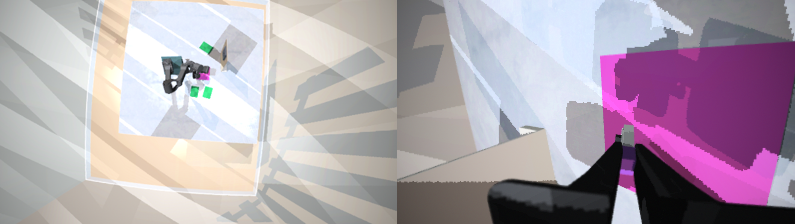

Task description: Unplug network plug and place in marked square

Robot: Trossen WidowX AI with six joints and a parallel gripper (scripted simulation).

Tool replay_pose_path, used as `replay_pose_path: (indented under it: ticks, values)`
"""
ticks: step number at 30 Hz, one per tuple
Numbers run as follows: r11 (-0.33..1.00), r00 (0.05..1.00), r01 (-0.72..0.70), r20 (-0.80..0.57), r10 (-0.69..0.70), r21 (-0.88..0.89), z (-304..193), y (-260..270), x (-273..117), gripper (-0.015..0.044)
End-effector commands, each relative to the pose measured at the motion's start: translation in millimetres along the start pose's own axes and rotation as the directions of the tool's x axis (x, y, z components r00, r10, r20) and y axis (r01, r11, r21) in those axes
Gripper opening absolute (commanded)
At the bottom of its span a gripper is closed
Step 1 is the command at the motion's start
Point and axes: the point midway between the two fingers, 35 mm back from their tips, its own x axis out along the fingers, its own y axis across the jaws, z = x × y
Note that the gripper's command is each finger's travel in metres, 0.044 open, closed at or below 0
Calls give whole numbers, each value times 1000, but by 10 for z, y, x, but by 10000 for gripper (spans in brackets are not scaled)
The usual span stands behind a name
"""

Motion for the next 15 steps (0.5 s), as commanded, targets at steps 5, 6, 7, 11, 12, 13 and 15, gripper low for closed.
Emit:
replay_pose_path:
  ticks: [5, 6, 7, 11, 12, 13, 15]
  values:
    - [1000, 1000, 14, -4, -14, -22, -8, -127, 61, 0]
    - [1000, 1000, 13, -4, -13, -22, -6, -134, 68, 0]
    - [1000, 1000, 13, -4, -13, -22, -3, -141, 74, 0]
    - [1000, 1000, 12, -3, -12, -23, 2, -159, 90, 0]
    - [1000, 1000, 12, -3, -12, -23, 2, -159, 90, 0]
    - [1000, 1000, 12, -3, -12, -23, 2, -159, 90, 0]
    - [1000, 1000, 12, -3, -12, -23, 2, -159, 90, 0]
